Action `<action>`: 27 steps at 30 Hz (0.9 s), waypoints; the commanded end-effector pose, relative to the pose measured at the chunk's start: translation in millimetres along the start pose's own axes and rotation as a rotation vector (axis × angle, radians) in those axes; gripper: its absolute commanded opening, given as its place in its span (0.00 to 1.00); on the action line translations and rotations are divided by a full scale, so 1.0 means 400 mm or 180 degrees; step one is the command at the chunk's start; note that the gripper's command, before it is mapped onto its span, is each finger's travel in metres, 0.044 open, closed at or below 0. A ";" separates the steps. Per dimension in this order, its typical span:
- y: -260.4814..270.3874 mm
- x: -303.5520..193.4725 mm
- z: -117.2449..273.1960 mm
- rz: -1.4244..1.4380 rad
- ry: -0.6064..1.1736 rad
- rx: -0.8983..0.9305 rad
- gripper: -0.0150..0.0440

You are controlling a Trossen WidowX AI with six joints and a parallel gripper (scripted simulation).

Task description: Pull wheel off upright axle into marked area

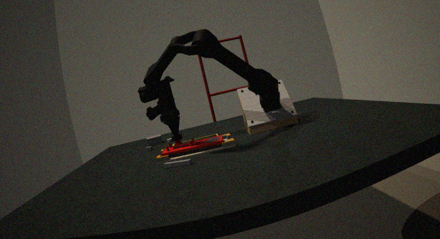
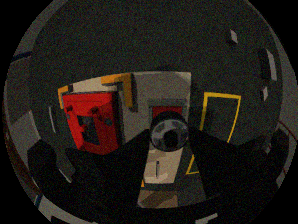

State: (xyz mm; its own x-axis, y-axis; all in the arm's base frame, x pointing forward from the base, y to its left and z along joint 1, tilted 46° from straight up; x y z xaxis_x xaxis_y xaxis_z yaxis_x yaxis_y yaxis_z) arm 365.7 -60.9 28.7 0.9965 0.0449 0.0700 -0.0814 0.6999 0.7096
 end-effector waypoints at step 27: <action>-0.003 -0.012 0.078 -0.0090 -0.0100 -0.0029 0.25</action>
State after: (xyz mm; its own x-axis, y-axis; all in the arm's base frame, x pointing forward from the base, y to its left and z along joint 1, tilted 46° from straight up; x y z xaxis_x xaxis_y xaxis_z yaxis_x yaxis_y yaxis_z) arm 366.5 -61.6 29.9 0.9960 0.0555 0.0706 -0.0893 0.6961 0.7123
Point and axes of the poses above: the point midway between the two fingers, 35 mm back from their tips, its own z axis back along the fingers, its own y axis across the jaws, x = y × z, the point moved 5 cm from there along z, back along the fingers, and after that the axes turned 1 degree about z, right-handed, at the moved point
